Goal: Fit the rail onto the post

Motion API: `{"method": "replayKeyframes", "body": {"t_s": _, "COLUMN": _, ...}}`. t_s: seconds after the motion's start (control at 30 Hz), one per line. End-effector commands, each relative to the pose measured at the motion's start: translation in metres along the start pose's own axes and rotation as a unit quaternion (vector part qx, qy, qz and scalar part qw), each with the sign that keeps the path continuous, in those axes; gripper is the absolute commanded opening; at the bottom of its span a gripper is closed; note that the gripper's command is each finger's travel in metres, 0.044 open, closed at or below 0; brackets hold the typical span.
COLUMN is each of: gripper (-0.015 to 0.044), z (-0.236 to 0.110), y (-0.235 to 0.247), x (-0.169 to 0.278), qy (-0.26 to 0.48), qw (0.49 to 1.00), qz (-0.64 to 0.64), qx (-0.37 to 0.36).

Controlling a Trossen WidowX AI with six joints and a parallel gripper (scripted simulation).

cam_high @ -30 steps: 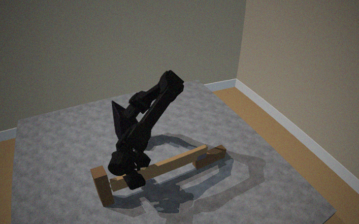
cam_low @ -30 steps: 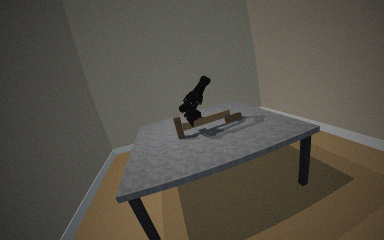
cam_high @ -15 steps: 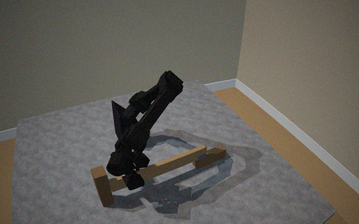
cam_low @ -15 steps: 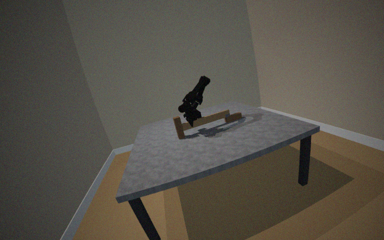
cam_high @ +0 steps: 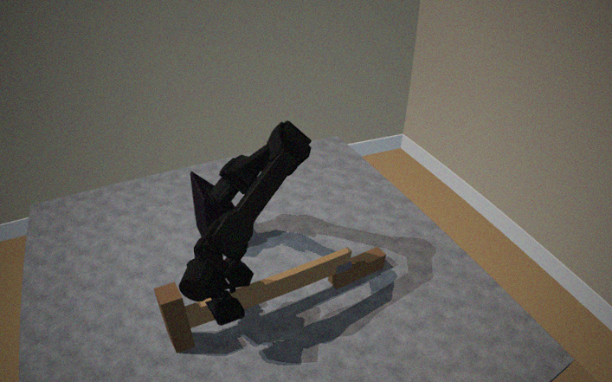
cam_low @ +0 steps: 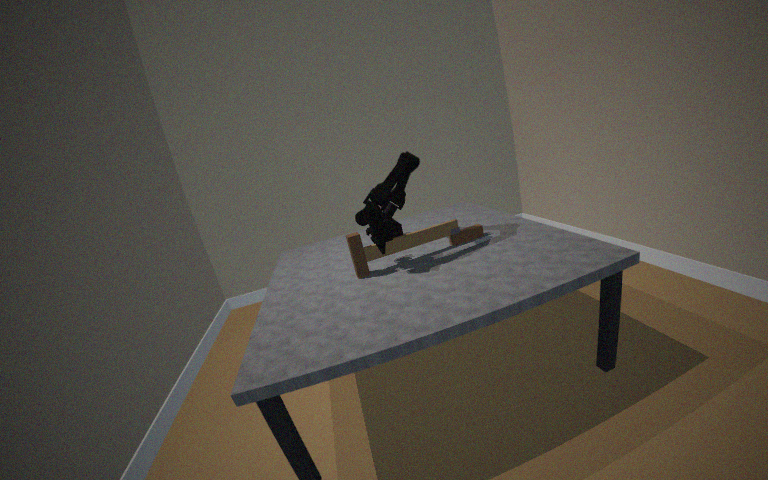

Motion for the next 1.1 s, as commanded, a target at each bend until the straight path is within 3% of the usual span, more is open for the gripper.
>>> {"method": "replayKeyframes", "body": {"t_s": 0.0, "gripper": 0.0, "z": -0.004, "y": -0.001, "x": 0.005, "qy": 0.002, "qw": 1.0, "qz": 0.001, "qx": 0.006}}
{"method": "replayKeyframes", "body": {"t_s": 0.17, "gripper": 0.0, "z": -0.004, "y": -0.001, "x": 0.006, "qy": 0.002, "qw": 1.0, "qz": 0.001, "qx": 0.006}}
{"method": "replayKeyframes", "body": {"t_s": 0.73, "gripper": 0.044, "z": 0.0, "y": 0.0, "x": 0.002, "qy": 0.0, "qw": 1.0, "qz": 0.0, "qx": 0.0}}
{"method": "replayKeyframes", "body": {"t_s": 0.97, "gripper": 0.044, "z": -0.002, "y": 0.0, "x": 0.0, "qy": 0.0, "qw": 1.0, "qz": 0.0, "qx": 0.0}}
{"method": "replayKeyframes", "body": {"t_s": 1.07, "gripper": 0.044, "z": -0.024, "y": 0.003, "x": -0.022, "qy": 0.001, "qw": 1.0, "qz": 0.001, "qx": 0.004}}
Point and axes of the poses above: the point midway between the two fingers, 35 mm back from their tips, its own z axis out along the fingers, its own y axis across the jaws, x = y × z, the point moved 1 cm from there along -z, back along the fingers, and after that the axes turned 6 degrees about z, right-handed, at the moved point
